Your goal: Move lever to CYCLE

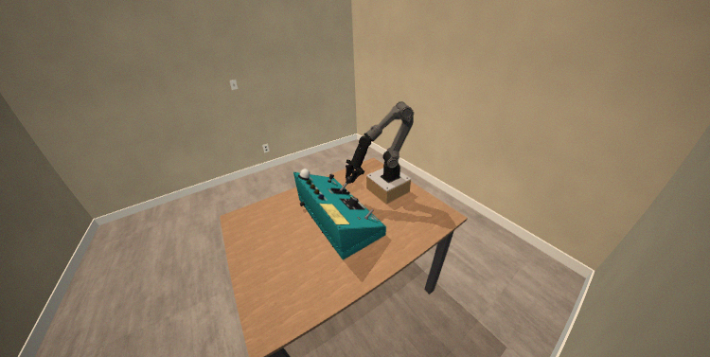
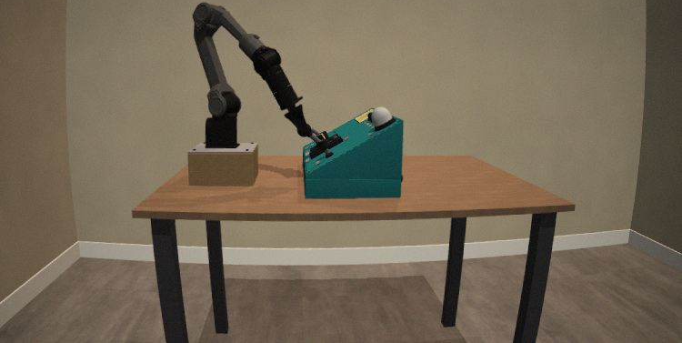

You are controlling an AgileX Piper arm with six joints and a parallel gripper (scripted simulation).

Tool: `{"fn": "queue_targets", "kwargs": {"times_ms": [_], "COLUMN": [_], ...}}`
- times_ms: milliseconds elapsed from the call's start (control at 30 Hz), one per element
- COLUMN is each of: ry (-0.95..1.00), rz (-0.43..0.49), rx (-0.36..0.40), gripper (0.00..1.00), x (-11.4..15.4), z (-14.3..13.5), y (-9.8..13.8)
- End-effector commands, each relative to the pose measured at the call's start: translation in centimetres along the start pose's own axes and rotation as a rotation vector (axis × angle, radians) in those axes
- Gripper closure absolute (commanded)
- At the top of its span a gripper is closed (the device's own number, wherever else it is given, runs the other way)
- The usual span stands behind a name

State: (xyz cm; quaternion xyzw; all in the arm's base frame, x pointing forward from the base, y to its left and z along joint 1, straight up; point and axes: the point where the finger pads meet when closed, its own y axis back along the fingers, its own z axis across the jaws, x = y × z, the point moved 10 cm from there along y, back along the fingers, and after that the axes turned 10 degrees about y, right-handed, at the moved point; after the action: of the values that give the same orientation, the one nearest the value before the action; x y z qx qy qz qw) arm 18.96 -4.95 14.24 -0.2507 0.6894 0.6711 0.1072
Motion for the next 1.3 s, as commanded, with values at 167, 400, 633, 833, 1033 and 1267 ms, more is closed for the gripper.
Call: {"fn": "queue_targets", "kwargs": {"times_ms": [167,400,633,833,1033,1267], "ry": [0.002,0.002,0.002,0.002,0.002,0.002], "rz": [-0.013,-0.013,-0.013,-0.013,-0.013,-0.013], "rx": [0.003,0.003,0.003,0.003,0.004,0.004], "gripper": [1.00,1.00,1.00,1.00,1.00,1.00], "x": [-1.0,-1.6,-2.5,-3.1,-4.0,-5.0], "z": [-0.2,-0.3,-0.4,-0.5,-0.7,-0.9], "y": [0.3,0.5,0.5,0.5,0.5,0.2]}}
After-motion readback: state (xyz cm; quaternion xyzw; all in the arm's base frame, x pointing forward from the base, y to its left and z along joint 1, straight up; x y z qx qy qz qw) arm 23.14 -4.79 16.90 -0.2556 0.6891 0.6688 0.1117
